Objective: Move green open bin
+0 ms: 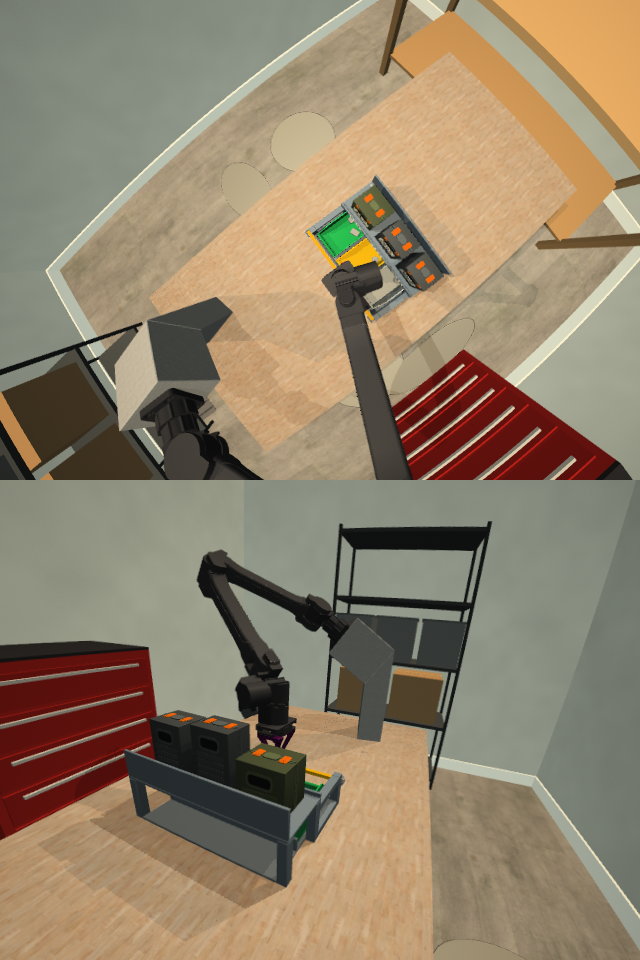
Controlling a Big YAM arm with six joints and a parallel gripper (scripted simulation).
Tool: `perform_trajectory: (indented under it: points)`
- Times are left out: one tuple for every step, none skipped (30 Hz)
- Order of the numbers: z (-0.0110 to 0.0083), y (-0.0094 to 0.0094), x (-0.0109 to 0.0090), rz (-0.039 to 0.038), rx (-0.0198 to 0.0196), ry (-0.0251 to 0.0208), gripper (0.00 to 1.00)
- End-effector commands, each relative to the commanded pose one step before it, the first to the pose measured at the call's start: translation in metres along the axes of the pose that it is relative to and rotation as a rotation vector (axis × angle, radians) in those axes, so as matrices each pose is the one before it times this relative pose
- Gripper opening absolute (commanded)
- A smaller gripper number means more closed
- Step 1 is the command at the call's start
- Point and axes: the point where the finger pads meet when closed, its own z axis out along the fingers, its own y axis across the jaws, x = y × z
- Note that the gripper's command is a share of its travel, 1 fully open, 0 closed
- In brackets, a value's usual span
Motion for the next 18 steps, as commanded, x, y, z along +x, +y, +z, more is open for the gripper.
perform_trajectory:
  points:
    - [0.00372,0.00105,0.00423,-0.00718,-0.0004,0.00165,0.43]
    - [-0.0003,0.00037,-0.00021,0.00067,-0.00072,-0.00014,0.43]
    - [-0.00021,0.00026,-0.00018,0.0005,-0.00052,-0.00011,0.43]
    - [-0.00007,0.00008,-0.00003,0.00013,-0.00016,-0.00002,0.43]
    - [0.0,0.0,0.00001,-0.00001,0.0,0.0,0.43]
    - [0.0,-0.00028,0.00011,-0.0004,0.00031,0.00012,0.43]
    - [-0.00001,-0.00039,0.00013,-0.00055,0.00043,0.00016,0.43]
    - [0.0,0.0,0.0,0.0,0.0,0.0,0.43]
    - [0.0,0.0,0.0,0.0,0.0,0.0,0.43]
    - [0.0,-0.00096,0.00036,-0.00139,0.00108,0.0004,0.43]
    - [0.0,-0.00001,0.00001,-0.00002,0.00002,0.00001,0.43]
    - [0.0,0.0,0.0,0.0,0.0,0.0,0.43]
    - [0.0,0.0,0.0,0.0,0.0,0.0,0.43]
    - [0.0,0.0,0.0,0.0,0.0,0.0,0.43]
    - [0.0,0.0,0.0,0.0,0.0,0.0,0.43]
    - [0.0,0.0,0.0,0.0,0.0,0.0,0.43]
    - [0.0,0.0,0.0,0.0,0.0,0.0,0.43]
    - [0.0,0.0,0.0,0.0,0.0,0.0,0.43]
